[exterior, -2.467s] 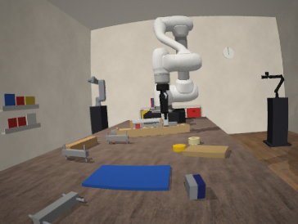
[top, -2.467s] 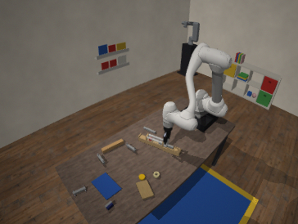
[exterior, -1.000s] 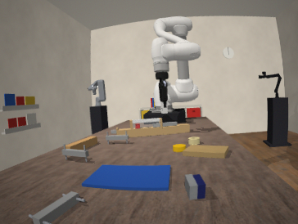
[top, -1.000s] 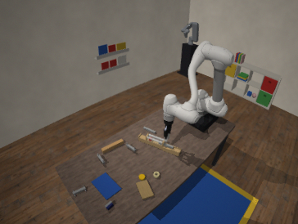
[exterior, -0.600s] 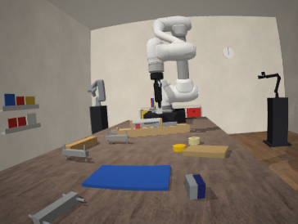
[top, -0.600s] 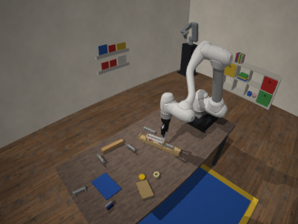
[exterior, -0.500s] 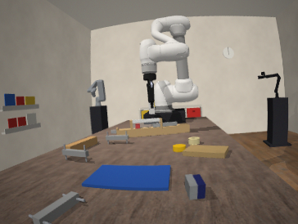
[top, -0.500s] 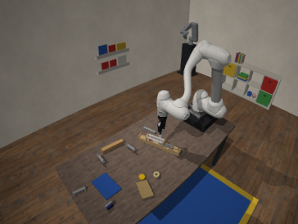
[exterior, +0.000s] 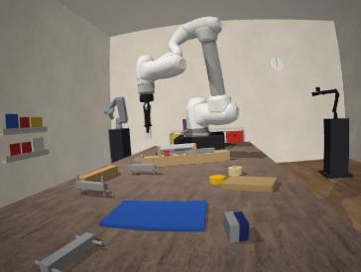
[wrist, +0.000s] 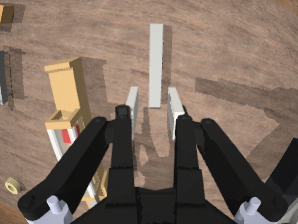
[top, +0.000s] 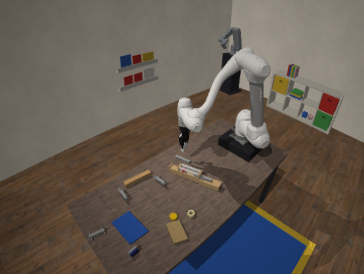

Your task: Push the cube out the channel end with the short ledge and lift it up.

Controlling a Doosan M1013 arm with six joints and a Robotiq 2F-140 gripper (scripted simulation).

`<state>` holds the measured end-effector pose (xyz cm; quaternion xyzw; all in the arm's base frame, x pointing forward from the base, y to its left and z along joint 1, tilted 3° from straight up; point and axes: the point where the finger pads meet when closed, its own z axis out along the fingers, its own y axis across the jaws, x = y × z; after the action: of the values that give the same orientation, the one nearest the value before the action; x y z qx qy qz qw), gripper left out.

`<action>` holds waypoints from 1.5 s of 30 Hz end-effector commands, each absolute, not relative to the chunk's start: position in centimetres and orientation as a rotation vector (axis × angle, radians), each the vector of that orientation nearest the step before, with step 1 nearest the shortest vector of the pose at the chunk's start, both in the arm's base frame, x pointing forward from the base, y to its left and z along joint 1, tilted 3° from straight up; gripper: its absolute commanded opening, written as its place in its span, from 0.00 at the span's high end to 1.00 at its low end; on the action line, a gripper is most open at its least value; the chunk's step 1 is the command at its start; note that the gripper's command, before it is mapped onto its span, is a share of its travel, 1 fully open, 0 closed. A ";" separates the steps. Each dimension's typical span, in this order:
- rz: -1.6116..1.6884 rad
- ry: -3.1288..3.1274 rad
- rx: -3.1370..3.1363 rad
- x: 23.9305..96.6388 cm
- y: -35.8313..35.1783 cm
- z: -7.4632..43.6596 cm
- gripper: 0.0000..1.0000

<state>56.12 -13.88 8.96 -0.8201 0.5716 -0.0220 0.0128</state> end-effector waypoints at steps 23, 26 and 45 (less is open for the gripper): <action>-0.064 1.775 -2.553 56.2 -15.5 9.0 0.77; -0.064 1.775 -2.553 56.2 -15.5 9.0 0.77; -0.064 1.775 -2.553 56.5 -15.5 2.6 0.77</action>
<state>56.37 -15.47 3.48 -0.8208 0.5707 -0.0203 0.0156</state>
